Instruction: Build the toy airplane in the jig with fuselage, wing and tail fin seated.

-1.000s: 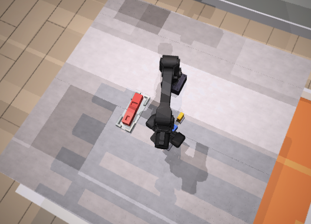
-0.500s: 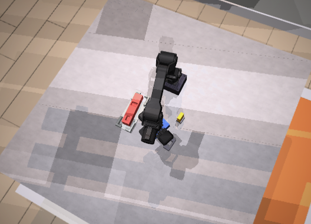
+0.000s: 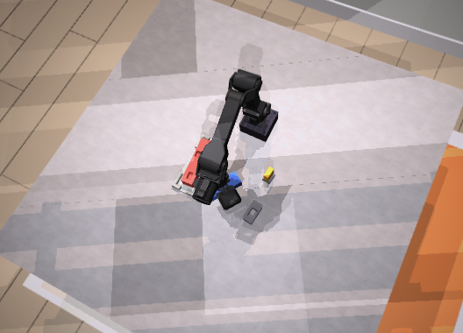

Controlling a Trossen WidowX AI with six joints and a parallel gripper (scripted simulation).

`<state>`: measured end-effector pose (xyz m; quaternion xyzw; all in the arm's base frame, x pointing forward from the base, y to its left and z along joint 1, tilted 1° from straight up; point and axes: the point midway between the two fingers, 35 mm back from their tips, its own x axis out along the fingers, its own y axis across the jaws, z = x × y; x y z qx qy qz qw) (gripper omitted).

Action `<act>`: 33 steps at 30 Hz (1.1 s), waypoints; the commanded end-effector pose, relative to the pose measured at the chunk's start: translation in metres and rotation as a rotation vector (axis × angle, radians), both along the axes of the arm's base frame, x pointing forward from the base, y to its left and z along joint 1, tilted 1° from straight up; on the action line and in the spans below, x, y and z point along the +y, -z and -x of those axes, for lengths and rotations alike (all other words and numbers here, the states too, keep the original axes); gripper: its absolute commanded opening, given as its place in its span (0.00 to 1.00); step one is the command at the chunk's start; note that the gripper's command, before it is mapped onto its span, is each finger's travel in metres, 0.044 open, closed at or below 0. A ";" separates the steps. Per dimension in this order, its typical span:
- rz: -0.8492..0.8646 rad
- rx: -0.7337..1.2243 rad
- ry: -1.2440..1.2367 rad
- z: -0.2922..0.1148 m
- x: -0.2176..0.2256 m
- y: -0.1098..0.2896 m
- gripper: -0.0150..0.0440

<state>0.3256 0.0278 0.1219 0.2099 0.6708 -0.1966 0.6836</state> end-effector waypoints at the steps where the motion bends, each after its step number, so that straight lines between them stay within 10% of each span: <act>1: -0.003 -0.003 0.049 0.004 -0.010 0.000 0.25; 33: -0.004 0.004 0.532 0.047 -0.103 0.020 0.25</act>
